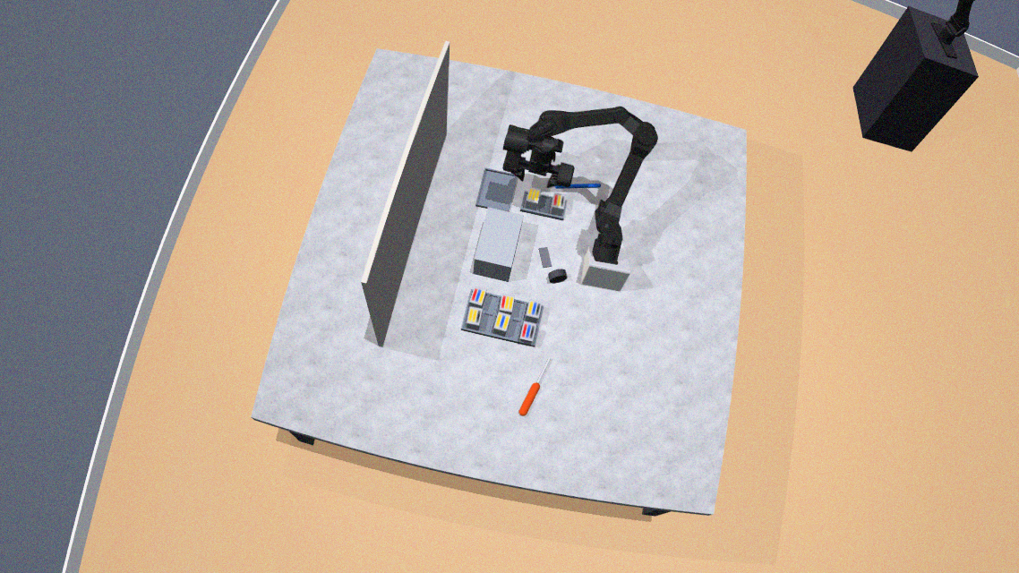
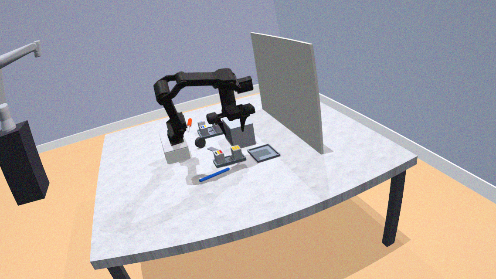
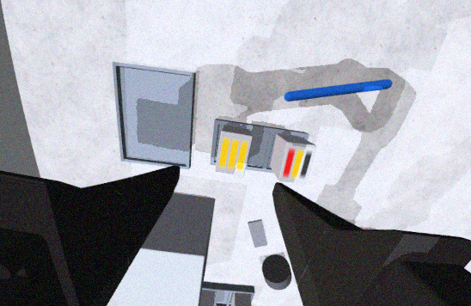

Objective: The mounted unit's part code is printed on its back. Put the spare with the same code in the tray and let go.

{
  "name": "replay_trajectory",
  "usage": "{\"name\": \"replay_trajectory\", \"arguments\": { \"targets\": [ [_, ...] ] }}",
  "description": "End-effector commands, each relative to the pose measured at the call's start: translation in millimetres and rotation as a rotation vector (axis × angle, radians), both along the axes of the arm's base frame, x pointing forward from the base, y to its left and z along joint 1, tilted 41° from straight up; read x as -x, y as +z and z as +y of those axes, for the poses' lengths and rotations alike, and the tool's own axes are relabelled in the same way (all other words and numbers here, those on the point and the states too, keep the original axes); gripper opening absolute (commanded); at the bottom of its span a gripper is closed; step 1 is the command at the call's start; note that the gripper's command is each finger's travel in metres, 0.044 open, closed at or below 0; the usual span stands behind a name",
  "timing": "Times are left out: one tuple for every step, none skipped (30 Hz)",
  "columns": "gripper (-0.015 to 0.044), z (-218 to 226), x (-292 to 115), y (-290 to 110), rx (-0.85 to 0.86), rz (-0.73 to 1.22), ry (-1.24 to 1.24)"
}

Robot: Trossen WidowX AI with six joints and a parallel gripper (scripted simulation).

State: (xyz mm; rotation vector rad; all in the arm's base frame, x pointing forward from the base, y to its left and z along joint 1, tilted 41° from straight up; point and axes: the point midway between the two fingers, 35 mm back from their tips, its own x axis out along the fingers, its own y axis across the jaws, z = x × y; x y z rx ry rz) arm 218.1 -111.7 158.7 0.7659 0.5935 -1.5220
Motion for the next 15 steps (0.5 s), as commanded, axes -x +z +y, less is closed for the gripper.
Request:
{"name": "replay_trajectory", "arguments": {
  "targets": [
    [0.03,-9.4,0.7,-14.8,0.004,0.014,-0.003],
    [0.03,-9.4,0.7,-14.8,0.004,0.014,-0.003],
    [0.03,-9.4,0.7,-14.8,0.004,0.014,-0.003],
    [0.03,-9.4,0.7,-14.8,0.004,0.014,-0.003],
    [0.03,-9.4,0.7,-14.8,0.004,0.014,-0.003],
    [0.03,-9.4,0.7,-14.8,0.004,0.014,-0.003],
    [0.03,-9.5,0.7,-15.0,0.004,0.014,-0.003],
    [0.03,-9.9,0.6,-15.4,0.004,0.014,-0.003],
    [0.03,-10.4,0.5,-16.1,0.003,0.014,-0.003],
    [0.03,-11.0,0.3,-16.9,0.003,0.014,-0.003],
    [0.03,-11.8,0.1,-17.9,0.003,0.014,-0.003],
    [0.03,-12.8,-0.1,-19.1,0.003,0.014,-0.003],
    [0.03,-13.8,-0.3,-20.4,0.002,0.014,-0.003],
    [0.03,-14.8,-0.5,-21.7,0.002,0.013,-0.003],
    [0.03,-15.8,-0.7,-23.0,0.002,0.013,-0.003]
  ]
}}
